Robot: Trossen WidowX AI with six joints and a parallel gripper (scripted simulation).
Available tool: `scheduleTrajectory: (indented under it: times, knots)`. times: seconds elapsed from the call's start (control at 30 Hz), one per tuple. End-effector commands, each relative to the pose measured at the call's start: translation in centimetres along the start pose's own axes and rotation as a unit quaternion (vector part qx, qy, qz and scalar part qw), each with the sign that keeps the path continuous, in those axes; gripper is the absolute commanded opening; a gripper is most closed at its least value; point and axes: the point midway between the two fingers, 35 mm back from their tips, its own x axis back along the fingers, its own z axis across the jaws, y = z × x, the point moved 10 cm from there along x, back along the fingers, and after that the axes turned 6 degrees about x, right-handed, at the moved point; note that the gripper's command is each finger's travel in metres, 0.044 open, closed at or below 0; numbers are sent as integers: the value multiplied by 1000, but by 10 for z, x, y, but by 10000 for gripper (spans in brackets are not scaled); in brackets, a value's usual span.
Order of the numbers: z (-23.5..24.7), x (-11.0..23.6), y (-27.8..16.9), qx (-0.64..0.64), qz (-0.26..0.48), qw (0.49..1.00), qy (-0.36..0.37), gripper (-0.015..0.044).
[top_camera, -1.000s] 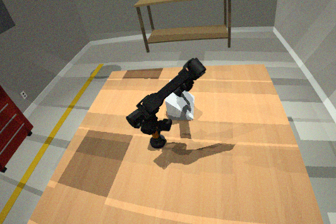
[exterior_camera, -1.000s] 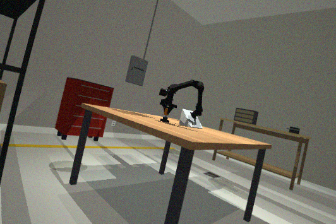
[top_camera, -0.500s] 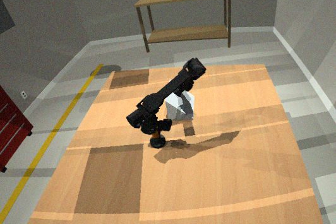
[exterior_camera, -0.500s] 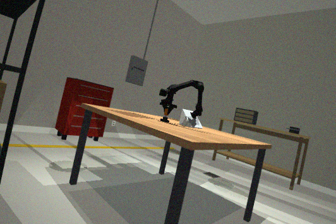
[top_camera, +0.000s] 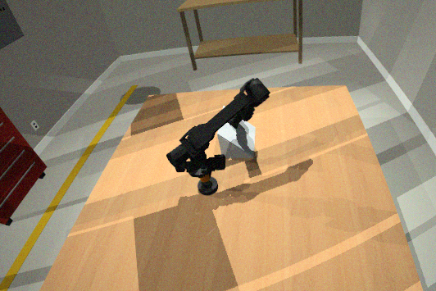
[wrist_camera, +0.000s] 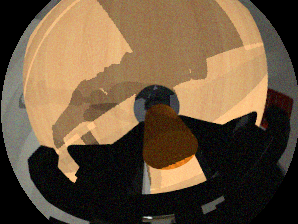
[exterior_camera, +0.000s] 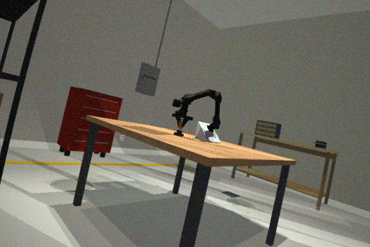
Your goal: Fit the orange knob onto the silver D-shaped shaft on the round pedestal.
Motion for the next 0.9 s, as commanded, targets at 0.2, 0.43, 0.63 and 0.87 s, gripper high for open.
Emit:
scheduleTrajectory:
  times: [0.2, 0.43, 0.63, 0.87]
  knots:
    - [-1, 0, -1, 13, -3, 1000, -1, 0]
    - [1, 1, -2, 13, -3, 1000, -1, 0]
    - [1, 3, 0, 13, -3, 1000, -1, 0]
    - [0, 2, 0, 13, -3, 1000, -1, 0]
